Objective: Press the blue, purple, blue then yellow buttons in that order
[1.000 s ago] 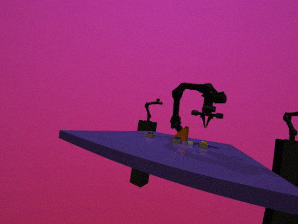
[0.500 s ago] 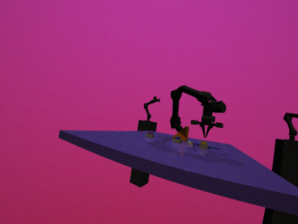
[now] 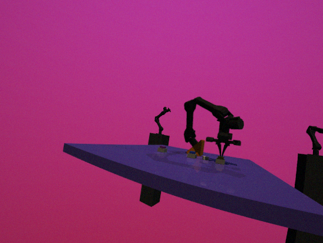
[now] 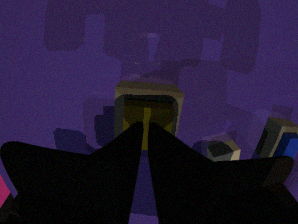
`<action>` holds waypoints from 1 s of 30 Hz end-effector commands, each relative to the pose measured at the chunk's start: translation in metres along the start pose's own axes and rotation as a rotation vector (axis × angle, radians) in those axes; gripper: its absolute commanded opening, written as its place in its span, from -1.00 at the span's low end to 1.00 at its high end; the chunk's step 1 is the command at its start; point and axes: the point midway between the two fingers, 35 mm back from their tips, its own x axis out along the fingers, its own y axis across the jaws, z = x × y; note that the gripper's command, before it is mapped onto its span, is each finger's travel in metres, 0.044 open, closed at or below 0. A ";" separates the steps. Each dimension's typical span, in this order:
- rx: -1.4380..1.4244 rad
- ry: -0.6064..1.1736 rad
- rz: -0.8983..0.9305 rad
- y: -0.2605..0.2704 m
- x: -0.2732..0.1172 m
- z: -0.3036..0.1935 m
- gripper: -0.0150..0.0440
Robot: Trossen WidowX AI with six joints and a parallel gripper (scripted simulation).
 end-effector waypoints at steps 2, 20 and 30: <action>-0.009 0.000 -0.011 -0.001 0.008 -0.002 -0.42; -0.009 0.000 -0.011 -0.001 0.008 -0.002 -0.42; -0.009 0.001 -0.010 -0.001 -0.025 -0.002 -0.42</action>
